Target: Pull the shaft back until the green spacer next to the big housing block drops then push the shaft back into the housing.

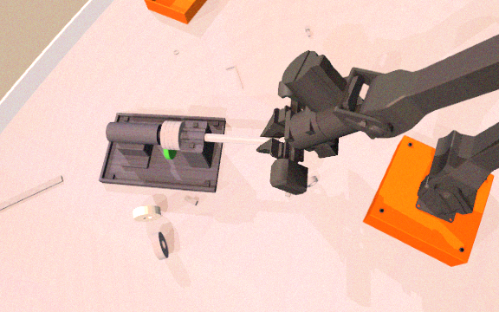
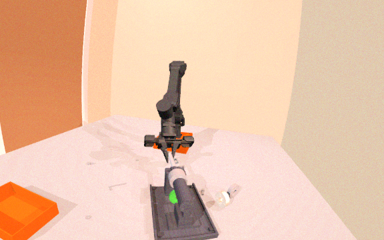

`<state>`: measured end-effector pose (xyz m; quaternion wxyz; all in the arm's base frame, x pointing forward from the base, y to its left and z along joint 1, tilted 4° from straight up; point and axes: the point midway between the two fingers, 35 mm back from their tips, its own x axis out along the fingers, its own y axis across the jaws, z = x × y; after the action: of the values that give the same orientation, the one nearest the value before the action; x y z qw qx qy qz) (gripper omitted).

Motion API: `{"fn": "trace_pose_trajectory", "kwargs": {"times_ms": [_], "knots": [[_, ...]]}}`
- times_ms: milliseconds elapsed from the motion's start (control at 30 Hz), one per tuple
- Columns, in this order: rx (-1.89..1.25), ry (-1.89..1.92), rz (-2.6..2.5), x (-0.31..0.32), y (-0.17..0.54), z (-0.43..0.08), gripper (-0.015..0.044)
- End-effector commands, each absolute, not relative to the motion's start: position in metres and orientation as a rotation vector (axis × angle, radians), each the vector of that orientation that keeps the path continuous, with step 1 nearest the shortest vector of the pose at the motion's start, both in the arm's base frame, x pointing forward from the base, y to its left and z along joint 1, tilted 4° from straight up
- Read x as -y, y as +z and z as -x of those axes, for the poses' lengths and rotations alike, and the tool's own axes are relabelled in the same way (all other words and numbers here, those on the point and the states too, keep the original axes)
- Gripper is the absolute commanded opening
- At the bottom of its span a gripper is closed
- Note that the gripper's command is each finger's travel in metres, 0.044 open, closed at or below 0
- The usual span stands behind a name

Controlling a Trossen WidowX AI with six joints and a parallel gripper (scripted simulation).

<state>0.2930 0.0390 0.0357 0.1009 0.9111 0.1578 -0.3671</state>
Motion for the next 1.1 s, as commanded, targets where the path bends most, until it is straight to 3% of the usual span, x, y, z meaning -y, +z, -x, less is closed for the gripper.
{"fn": "trace_pose_trajectory", "kwargs": {"times_ms": [0, 1067], "knots": [[-0.468, -1.076, -2.694, -0.0403, 0.0380, -0.2963, 0.0000], [-0.468, -1.075, -2.694, -0.0438, 0.0386, -0.3055, 0.0000]]}}
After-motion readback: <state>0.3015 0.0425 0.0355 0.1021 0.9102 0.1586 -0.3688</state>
